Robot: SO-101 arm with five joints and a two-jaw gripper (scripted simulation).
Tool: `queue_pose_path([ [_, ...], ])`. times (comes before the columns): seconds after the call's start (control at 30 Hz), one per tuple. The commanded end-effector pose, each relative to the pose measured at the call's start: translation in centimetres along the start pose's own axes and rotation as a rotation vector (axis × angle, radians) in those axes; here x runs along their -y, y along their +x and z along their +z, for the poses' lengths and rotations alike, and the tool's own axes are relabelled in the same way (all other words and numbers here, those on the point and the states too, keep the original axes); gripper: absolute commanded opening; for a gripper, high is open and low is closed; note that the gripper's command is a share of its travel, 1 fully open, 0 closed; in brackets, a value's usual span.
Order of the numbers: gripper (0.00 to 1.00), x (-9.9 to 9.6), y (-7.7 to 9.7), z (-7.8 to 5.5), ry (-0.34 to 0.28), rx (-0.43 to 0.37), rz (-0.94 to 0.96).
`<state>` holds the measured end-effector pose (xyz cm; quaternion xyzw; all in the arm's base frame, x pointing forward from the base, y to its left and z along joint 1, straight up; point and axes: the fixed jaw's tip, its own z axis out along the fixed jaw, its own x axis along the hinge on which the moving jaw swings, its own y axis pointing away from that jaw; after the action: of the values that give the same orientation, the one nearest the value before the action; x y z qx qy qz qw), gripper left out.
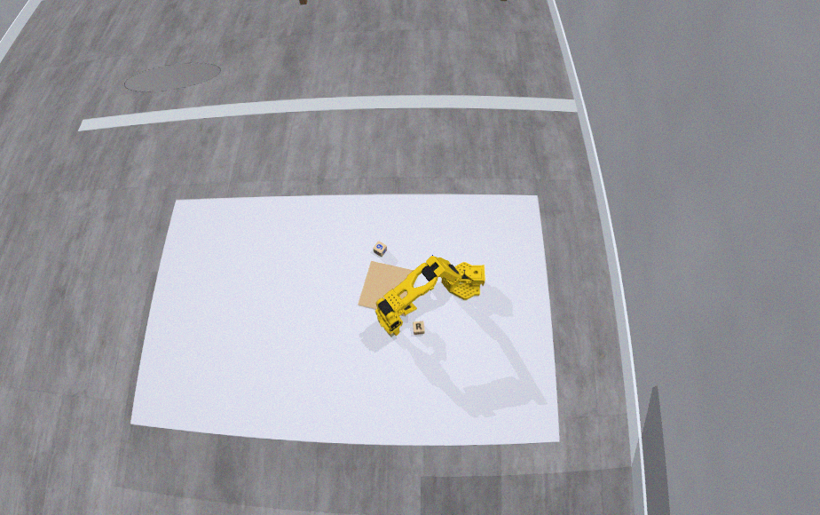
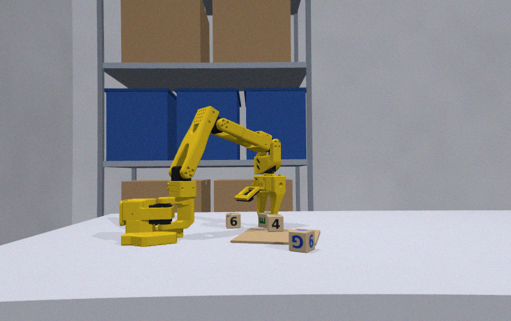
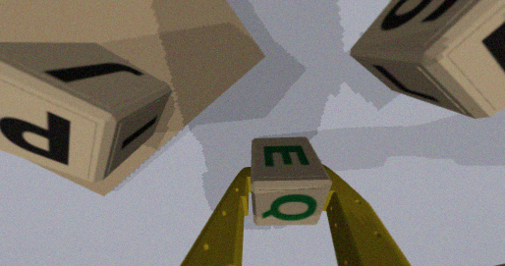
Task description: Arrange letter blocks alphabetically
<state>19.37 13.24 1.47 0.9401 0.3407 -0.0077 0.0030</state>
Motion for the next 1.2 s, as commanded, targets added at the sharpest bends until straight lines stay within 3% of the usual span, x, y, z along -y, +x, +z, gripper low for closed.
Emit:
queue_pose_path([
  [0.0,0.16,0.2,1.8,-2.8,-0.006,-0.15,-0.001],
  [0.2,0.15,0.2,1.8,-2.8,-0.006,-0.15,-0.001],
  [0.5,0.01,0.2,1.8,-2.8,-0.006,-0.15,-0.001],
  [0.8,0.0,0.2,1.8,-2.9,-0.006,-0.15,-0.001],
  [1.17,0.0,0.1,1.7,-5.3,-0.007,-0.154,-0.001],
])
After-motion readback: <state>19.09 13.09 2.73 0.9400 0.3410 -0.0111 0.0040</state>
